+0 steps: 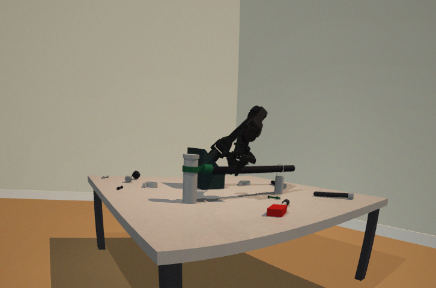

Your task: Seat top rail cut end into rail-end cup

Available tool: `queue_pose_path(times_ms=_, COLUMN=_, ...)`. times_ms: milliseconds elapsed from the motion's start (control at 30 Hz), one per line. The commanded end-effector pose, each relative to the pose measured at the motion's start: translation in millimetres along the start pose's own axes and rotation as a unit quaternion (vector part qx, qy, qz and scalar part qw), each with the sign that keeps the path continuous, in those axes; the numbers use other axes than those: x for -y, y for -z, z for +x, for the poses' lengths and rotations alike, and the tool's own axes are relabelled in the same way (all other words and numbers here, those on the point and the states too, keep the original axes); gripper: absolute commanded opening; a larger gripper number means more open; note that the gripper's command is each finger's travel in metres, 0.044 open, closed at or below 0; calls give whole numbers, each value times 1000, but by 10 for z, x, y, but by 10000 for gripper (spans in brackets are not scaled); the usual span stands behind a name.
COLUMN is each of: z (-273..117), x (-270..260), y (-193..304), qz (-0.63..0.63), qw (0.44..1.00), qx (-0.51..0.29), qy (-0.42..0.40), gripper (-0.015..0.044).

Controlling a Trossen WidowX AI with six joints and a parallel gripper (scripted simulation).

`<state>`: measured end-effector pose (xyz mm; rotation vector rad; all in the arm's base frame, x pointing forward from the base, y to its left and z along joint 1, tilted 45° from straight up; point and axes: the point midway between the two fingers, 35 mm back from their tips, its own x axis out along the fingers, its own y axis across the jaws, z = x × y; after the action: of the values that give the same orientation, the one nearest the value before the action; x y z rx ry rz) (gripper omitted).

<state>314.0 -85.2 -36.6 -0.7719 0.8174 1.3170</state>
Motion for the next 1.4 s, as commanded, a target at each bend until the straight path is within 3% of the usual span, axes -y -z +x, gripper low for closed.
queue_pose_path(times_ms=0, z=-1, x=0, y=1, qz=0, qw=1000, qx=0, qy=0, gripper=0)
queue_pose_path(times_ms=1367, z=-96, x=113, y=169, qz=0, qw=1000, qx=-1, qy=1, gripper=0)
